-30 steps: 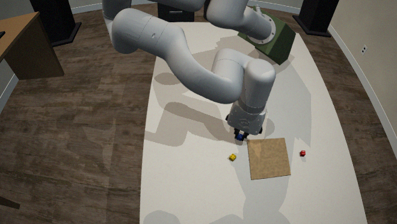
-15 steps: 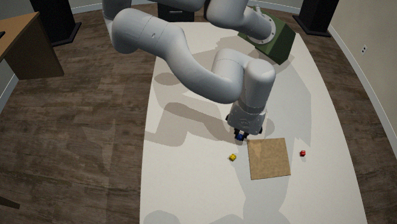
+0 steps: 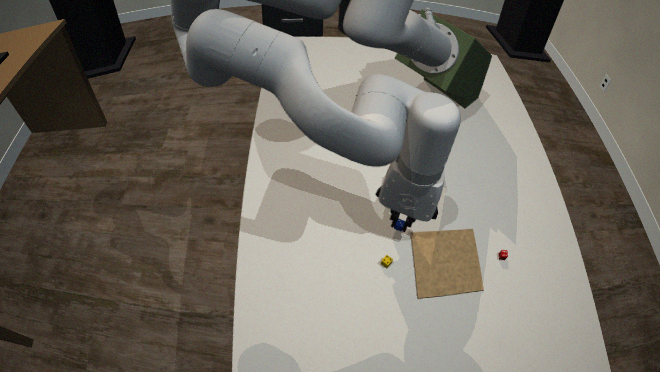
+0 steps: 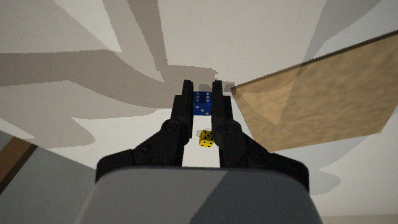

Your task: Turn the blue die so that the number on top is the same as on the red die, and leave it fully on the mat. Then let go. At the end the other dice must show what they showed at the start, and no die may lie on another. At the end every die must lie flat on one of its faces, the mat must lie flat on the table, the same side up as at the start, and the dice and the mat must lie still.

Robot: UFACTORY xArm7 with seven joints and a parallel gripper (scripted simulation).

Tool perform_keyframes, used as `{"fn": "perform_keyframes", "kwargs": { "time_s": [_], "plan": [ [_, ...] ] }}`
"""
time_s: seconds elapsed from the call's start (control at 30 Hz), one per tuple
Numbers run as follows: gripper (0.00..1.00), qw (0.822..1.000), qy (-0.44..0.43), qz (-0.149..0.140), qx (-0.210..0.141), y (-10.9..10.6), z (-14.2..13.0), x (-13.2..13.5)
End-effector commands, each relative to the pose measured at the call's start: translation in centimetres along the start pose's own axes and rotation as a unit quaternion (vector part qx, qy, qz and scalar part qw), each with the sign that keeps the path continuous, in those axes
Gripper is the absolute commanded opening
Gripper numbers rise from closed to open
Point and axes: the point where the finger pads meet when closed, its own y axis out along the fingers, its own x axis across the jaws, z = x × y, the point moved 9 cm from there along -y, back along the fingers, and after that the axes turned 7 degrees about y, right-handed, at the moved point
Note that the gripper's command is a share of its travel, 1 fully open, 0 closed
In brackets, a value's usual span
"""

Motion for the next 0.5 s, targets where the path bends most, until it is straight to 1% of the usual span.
{"fn": "perform_keyframes", "kwargs": {
  "time_s": [0.0,0.17,0.23,0.37,0.47],
  "plan": [
    [0.11,1.0,0.0,-0.001,0.0,-2.5,0.0,0.0],
    [0.11,1.0,0.0,-0.001,0.0,-6.0,0.0,0.0],
    [0.11,1.0,0.0,-0.001,0.0,-6.0,0.0,0.0],
    [0.11,1.0,0.0,-0.001,0.0,-8.1,0.0,0.0],
    [0.11,1.0,0.0,-0.001,0.0,-8.9,0.0,0.0]
  ]
}}
